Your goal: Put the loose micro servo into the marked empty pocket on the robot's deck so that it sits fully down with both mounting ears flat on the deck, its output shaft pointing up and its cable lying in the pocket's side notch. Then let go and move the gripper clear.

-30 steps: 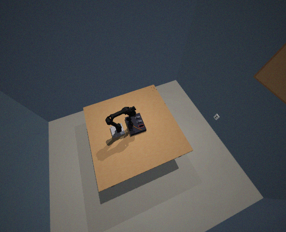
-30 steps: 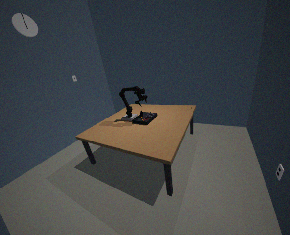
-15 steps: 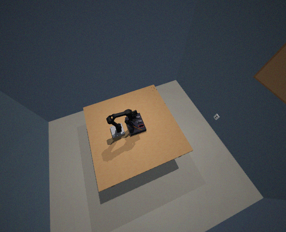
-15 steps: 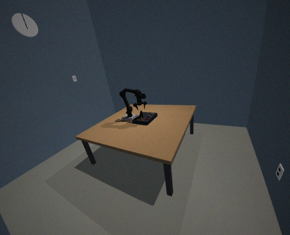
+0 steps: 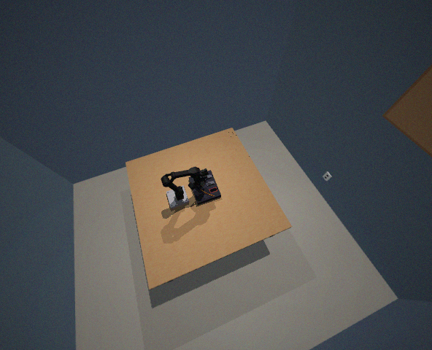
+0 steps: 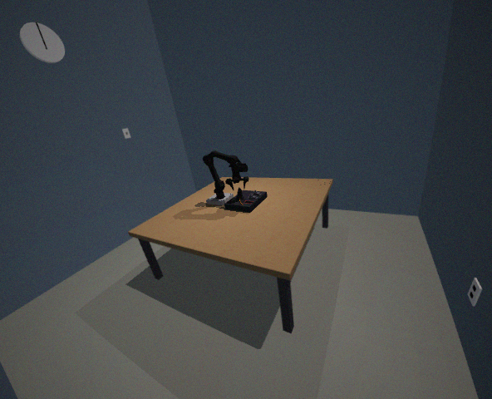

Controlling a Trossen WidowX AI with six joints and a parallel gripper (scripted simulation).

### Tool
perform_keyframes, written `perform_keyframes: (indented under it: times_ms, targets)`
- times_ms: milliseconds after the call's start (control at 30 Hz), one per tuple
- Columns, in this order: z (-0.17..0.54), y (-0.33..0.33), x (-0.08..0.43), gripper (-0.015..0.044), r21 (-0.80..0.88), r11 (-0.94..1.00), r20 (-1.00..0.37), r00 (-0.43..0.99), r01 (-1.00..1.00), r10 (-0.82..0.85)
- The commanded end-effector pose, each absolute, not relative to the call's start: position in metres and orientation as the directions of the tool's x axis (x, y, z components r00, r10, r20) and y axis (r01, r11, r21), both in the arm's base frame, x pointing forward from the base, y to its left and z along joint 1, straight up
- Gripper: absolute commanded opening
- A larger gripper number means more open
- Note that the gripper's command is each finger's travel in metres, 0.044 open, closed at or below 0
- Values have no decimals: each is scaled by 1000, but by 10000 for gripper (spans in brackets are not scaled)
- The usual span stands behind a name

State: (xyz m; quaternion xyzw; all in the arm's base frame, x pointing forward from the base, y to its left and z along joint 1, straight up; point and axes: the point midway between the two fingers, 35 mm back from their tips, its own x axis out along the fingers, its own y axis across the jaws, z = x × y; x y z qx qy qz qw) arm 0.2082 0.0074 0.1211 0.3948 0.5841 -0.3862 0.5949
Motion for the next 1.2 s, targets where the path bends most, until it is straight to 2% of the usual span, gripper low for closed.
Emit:
perform_keyframes:
  times_ms: [0,500,900,1100,1167]
  targets:
    - [116,7,207,440,16,386,-1000,18,922,-3]
    - [96,7,208,440,16,386,-1000,18,922,-3]
    - [96,7,208,125,16,386,-1000,18,922,-3]
    - [96,7,208,85,16,386,-1000,18,922,-3]
    - [98,7,208,32,16,386,-1000,18,922,-3]
